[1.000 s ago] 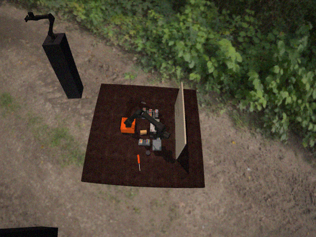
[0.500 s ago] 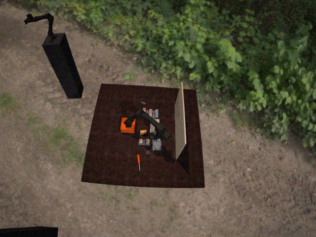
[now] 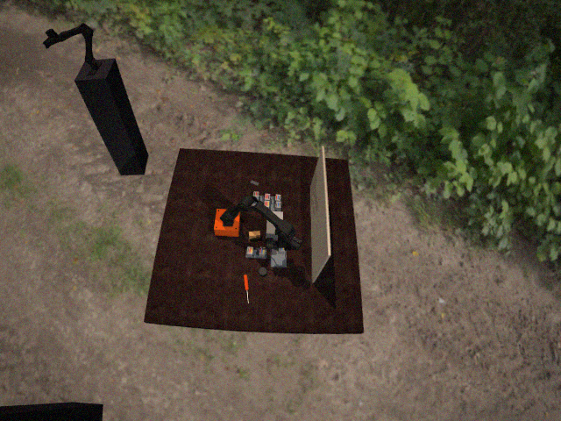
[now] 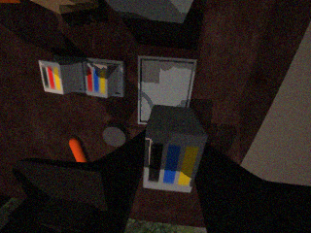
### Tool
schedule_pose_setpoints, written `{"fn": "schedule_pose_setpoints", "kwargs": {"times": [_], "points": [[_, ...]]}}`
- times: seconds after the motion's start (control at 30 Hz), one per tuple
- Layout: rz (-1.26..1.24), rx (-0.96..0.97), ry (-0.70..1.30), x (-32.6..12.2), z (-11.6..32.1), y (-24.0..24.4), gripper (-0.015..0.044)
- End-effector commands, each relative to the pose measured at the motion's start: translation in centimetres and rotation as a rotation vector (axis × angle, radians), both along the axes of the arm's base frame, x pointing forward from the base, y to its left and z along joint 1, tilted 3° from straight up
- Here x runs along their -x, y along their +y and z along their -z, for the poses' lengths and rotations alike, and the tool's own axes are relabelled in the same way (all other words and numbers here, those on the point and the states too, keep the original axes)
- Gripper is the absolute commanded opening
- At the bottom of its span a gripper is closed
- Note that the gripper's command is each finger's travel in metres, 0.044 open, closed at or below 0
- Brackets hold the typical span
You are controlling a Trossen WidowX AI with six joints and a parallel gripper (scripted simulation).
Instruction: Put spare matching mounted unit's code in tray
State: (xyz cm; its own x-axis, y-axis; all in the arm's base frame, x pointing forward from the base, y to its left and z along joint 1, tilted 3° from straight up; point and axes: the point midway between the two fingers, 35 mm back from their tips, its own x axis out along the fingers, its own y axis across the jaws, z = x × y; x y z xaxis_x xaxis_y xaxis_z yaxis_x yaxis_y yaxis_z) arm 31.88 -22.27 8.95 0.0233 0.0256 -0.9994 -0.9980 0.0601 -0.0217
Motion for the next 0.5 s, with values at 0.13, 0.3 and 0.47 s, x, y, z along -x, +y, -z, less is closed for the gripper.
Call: {"fn": "schedule_pose_setpoints", "kwargs": {"times": [0.13,0.3,0.47], "points": [[-0.002,-0.006,0.001,-0.1,1.0,0.1,0.0],[-0.002,-0.006,0.001,-0.1,1.5,0.1,0.0],[-0.002,-0.006,0.001,-0.2,2.1,0.0,0.0]]}}
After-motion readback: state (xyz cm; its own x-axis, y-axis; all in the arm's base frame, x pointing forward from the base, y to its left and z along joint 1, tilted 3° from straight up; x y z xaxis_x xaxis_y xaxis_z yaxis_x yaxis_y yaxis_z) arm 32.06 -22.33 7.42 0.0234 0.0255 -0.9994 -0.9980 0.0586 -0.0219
